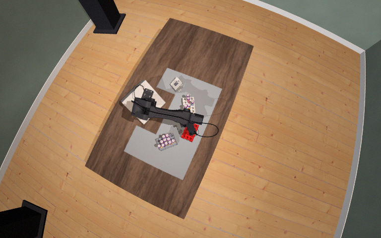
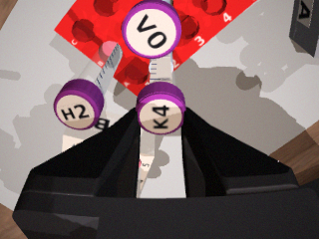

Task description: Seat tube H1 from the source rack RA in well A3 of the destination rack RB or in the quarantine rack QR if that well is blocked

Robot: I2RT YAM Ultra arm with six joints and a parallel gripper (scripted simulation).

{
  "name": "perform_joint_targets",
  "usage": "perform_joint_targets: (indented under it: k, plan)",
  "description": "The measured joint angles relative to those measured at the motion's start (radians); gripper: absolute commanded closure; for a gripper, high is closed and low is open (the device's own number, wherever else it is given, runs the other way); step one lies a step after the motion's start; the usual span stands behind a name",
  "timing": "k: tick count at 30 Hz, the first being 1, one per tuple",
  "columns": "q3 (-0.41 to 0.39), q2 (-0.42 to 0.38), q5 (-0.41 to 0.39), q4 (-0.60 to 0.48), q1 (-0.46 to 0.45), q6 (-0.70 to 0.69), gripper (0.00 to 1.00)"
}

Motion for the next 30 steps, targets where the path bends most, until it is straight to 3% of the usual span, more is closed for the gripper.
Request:
perform_joint_targets:
  k: [8,9,20,21,30]
  plan:
    - [-0.002,0.005,-0.001,0.003,0.0,-0.002,1.0]
    - [-0.002,0.005,-0.001,0.003,0.0,-0.002,0.76]
    - [-0.001,0.004,-0.001,0.003,0.0,-0.002,0.76]
    - [-0.001,0.004,-0.001,0.003,0.0,-0.002,0.7]
    - [-0.002,0.005,-0.001,0.003,0.0,-0.002,0.7]
